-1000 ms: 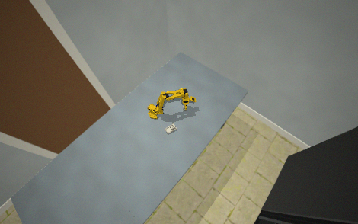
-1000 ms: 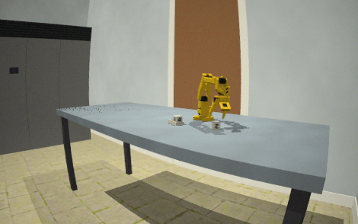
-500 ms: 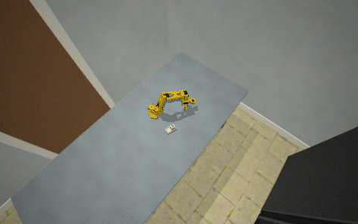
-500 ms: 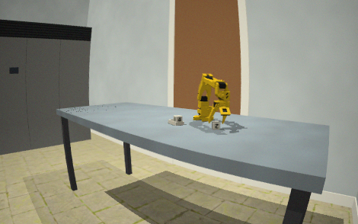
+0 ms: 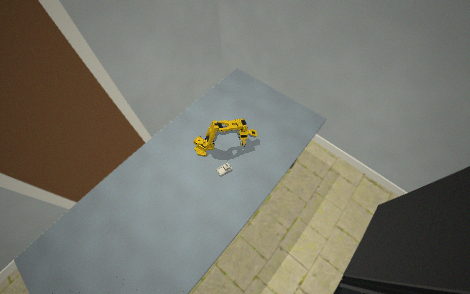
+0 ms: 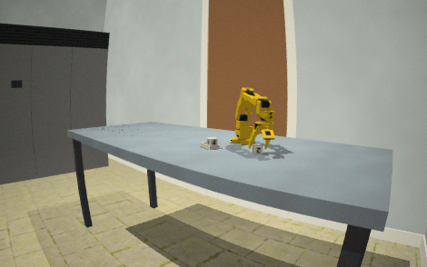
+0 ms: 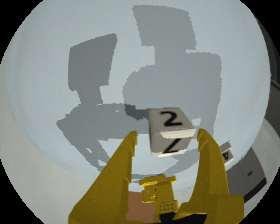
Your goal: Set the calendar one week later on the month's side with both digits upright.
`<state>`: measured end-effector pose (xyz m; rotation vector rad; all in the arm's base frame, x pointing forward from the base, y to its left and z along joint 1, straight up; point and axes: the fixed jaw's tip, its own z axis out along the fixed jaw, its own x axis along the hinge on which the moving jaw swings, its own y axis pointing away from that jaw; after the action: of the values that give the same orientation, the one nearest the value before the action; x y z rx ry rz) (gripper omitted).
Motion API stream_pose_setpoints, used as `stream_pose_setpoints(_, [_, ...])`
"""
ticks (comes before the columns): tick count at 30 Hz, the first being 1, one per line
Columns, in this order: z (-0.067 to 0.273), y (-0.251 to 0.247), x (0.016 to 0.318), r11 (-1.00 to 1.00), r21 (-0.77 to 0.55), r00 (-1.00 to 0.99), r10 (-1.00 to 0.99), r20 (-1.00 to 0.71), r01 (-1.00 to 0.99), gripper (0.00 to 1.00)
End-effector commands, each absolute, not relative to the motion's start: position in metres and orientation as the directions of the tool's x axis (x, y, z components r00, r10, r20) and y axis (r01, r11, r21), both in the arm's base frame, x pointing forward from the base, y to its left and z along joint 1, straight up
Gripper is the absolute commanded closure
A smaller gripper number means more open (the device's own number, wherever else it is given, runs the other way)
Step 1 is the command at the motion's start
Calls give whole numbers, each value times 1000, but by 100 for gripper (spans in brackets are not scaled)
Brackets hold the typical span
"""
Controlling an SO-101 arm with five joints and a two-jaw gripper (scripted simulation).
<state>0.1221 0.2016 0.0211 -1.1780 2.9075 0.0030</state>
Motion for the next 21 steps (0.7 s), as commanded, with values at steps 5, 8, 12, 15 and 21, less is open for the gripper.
stream_pose_setpoints(5, [25,205,123,709,7,-708,-705,-32,-706,65])
stream_pose_setpoints(8, [25,205,123,709,7,-708,-705,-32,-706,66])
stream_pose_setpoints(12, [25,204,124,709,7,-708,-705,-32,-706,68])
stream_pose_setpoints(15, [25,204,124,709,7,-708,-705,-32,-706,69])
stream_pose_setpoints(21, [25,202,125,709,7,-708,-705,-32,-706,72])
